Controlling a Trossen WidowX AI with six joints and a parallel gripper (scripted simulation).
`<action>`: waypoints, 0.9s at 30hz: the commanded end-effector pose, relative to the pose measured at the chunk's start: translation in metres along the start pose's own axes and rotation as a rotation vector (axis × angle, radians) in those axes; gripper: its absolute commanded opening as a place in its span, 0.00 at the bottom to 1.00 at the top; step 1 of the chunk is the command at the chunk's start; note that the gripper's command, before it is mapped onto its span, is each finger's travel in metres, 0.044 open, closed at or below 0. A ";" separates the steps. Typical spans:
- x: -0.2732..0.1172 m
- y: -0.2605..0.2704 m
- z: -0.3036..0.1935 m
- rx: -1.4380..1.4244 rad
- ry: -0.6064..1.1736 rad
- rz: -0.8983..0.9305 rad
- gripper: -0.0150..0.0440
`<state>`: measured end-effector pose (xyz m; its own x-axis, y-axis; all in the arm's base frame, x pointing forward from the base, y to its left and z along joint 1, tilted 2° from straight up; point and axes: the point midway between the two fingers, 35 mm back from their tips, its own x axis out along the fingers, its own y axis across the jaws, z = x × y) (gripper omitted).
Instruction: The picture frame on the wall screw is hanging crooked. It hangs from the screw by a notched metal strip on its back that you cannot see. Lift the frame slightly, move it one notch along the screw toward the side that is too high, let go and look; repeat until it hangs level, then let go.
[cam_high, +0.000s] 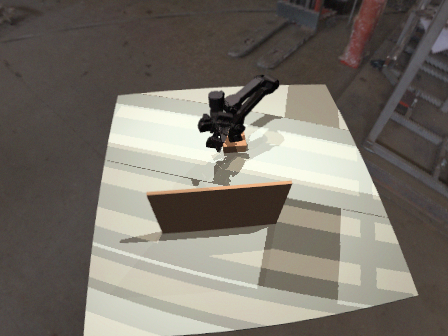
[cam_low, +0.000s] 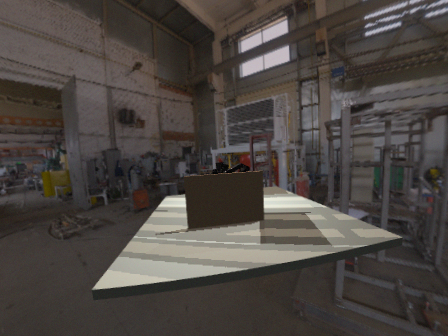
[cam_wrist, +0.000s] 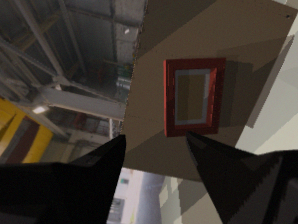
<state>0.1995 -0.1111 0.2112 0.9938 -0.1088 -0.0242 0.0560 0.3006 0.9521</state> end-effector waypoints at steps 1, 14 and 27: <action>0.000 -0.001 -0.001 0.002 0.007 -0.001 0.69; 0.049 -0.033 -0.002 0.001 0.004 0.002 0.69; 0.062 -0.042 -0.007 0.002 0.005 0.003 0.69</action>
<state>0.2579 -0.1233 0.1707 0.9951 -0.0970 -0.0200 0.0490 0.3064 0.9506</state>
